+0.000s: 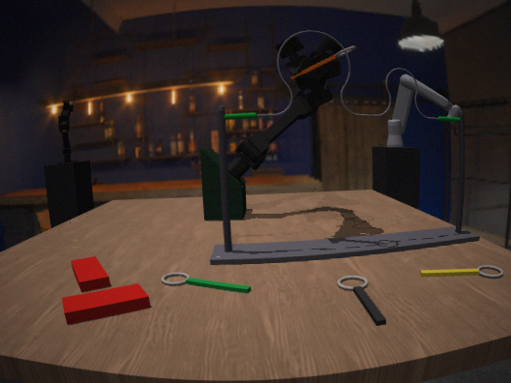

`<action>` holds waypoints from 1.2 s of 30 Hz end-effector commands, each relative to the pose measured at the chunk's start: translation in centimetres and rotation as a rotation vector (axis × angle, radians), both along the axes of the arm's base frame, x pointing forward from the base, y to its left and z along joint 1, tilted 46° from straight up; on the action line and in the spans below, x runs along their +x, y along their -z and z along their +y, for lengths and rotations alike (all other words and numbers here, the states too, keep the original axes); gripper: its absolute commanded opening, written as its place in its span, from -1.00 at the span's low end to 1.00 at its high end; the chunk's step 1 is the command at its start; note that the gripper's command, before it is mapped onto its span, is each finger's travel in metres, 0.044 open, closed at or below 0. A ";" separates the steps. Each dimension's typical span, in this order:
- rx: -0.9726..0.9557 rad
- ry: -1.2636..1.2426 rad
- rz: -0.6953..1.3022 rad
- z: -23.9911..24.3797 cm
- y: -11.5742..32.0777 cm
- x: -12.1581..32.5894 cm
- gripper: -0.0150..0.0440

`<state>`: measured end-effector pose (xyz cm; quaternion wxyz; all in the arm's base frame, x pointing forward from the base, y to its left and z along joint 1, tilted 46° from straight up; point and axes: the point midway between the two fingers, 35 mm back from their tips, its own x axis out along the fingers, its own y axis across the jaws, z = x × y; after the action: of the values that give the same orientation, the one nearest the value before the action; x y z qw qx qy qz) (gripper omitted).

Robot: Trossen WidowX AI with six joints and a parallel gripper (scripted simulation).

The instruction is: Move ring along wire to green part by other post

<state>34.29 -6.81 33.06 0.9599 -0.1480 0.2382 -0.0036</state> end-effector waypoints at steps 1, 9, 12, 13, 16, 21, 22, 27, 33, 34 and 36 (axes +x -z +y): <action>0.048 -0.001 0.000 0.1 0.1 0.0 -1.00; 0.148 -0.005 -0.004 0.3 0.2 0.0 -1.00; 0.185 -0.006 -0.005 0.4 0.2 0.0 -1.00; 0.198 -0.007 -0.005 0.5 0.2 0.0 -1.00; 0.235 -0.008 -0.007 0.5 0.2 0.0 -1.00; 0.297 -0.011 -0.009 0.7 0.3 0.0 -1.00; 0.310 -0.011 -0.009 0.7 0.3 0.1 -1.00; 0.372 -0.014 -0.012 0.9 0.3 0.1 -1.00; 0.447 -0.017 -0.014 1.1 0.3 0.1 -1.00; 0.459 -0.017 -0.015 1.1 0.3 0.1 -1.00; 0.484 -0.018 -0.016 1.2 0.3 0.1 -1.00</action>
<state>34.36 -5.63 32.80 0.9704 0.0672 0.2248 0.0568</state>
